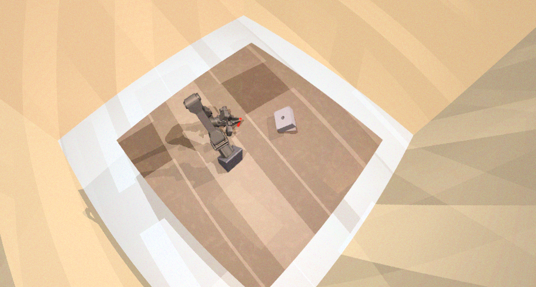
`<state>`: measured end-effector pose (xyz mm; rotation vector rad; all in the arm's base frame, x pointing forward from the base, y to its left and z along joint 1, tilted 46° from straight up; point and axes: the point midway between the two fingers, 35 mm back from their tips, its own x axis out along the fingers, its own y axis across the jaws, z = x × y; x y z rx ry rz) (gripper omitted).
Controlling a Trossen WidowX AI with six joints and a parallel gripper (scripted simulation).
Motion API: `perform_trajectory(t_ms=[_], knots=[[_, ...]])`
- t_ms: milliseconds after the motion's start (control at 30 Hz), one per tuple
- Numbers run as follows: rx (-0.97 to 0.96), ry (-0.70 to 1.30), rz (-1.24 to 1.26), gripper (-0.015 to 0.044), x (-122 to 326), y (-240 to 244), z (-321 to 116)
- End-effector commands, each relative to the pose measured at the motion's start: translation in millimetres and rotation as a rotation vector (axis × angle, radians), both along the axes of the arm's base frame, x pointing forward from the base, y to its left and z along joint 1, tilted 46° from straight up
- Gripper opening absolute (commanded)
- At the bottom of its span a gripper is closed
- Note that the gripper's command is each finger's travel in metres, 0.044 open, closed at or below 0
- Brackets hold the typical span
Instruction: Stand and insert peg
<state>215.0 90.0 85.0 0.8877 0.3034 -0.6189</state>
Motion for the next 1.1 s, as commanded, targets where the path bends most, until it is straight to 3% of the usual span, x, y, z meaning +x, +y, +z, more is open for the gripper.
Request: perform_trajectory(t_ms=[0, 1067], knots=[[0.000, 0.001, 0.001, 0.0049, -0.8, 2.3, -1.0], [-0.020, -0.030, -0.026, 0.0049, -5.2, 5.6, -0.9]])
